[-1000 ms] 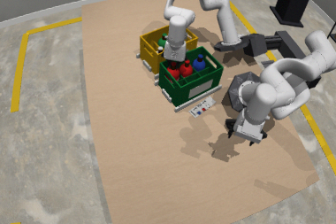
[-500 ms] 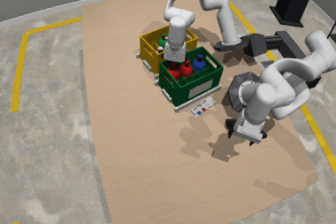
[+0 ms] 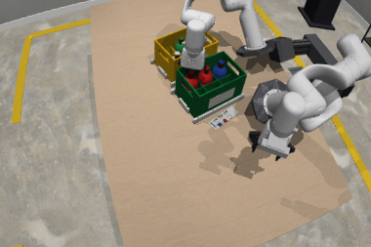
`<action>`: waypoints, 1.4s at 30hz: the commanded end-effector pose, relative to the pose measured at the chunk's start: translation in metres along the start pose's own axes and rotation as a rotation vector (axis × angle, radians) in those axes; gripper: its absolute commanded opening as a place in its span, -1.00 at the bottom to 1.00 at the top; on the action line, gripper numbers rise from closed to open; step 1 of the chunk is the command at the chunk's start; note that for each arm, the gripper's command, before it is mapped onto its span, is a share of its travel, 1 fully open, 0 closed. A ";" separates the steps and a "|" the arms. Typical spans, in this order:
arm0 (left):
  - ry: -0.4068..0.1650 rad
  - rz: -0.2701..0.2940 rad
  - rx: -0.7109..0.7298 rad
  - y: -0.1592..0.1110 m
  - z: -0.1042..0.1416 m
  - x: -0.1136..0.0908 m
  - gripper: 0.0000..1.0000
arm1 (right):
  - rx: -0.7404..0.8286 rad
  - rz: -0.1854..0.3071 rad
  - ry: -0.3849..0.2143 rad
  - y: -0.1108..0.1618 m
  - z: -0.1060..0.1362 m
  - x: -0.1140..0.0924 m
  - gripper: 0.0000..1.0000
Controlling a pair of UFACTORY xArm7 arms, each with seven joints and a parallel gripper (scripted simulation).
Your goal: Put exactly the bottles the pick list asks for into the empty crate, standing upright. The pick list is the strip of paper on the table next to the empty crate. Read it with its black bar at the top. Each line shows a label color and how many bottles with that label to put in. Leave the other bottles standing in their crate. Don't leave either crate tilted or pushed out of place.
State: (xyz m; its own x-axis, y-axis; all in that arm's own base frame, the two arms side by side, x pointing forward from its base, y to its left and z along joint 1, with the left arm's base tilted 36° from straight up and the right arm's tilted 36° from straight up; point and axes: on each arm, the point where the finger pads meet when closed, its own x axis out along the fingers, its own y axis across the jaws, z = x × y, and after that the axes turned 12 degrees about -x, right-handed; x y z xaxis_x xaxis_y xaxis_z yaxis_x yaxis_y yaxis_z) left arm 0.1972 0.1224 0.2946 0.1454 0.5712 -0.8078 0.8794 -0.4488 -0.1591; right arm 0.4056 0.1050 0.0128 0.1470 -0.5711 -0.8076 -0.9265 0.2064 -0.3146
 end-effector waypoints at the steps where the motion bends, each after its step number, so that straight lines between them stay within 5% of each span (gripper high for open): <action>1: 0.002 0.002 -0.001 0.000 -0.001 -0.001 1.00 | -0.001 -0.002 -0.004 -0.001 0.001 0.000 -1.00; 33: 0.002 0.002 -0.001 0.000 -0.001 -0.001 1.00 | -0.001 -0.002 -0.004 -0.001 0.002 0.010 -1.00; 34: 0.002 0.002 -0.001 0.000 -0.001 -0.001 1.00 | -0.001 -0.002 -0.004 -0.001 0.002 0.014 0.31; 42: 0.002 0.002 -0.001 0.000 -0.001 -0.001 1.00 | -0.001 -0.002 -0.004 -0.001 0.002 0.014 0.31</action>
State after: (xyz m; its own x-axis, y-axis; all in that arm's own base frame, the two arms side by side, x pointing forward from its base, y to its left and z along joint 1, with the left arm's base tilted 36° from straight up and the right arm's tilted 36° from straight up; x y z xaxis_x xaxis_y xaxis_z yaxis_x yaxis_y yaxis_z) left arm 0.1972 0.1224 0.2946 0.1454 0.5712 -0.8078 0.8794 -0.4488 -0.1591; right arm 0.4081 0.0969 0.0007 0.1480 -0.5702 -0.8080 -0.9265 0.2059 -0.3151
